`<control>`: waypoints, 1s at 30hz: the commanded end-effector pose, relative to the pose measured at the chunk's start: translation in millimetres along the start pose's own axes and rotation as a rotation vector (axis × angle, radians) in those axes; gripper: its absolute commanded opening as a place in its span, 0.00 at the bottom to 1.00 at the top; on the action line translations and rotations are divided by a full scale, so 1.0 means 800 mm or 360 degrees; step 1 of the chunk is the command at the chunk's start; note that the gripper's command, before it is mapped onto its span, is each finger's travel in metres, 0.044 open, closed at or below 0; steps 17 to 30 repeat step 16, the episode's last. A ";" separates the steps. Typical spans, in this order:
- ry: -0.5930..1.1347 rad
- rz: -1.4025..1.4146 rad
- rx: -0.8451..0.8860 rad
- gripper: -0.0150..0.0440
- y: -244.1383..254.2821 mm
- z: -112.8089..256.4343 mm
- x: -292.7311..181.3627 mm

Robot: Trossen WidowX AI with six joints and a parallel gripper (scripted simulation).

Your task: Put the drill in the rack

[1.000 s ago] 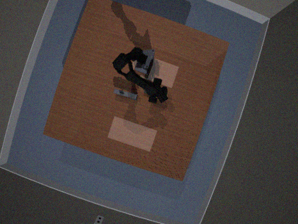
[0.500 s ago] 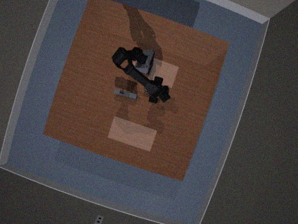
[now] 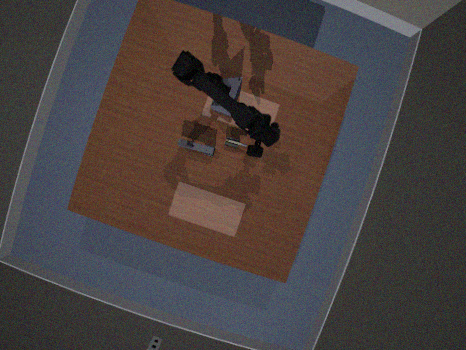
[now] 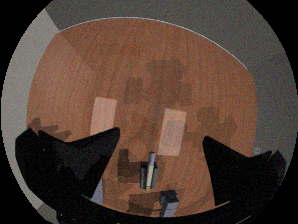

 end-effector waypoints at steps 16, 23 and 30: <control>-0.1427 0.0503 -0.0038 1.00 0.171 0.229 0.146; -0.1427 0.0503 -0.0038 1.00 0.171 0.229 0.146; -0.1427 0.0503 -0.0038 1.00 0.171 0.229 0.146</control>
Point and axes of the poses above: the point midway between the two fingers, 35 mm back from their tips, its own z axis back along the fingers, its own y axis across the jaws, x = y × z, the point moved 2 cm from there along z, back along the fingers, and after that the axes turned 3 degrees about -z, right-handed, at the moved point
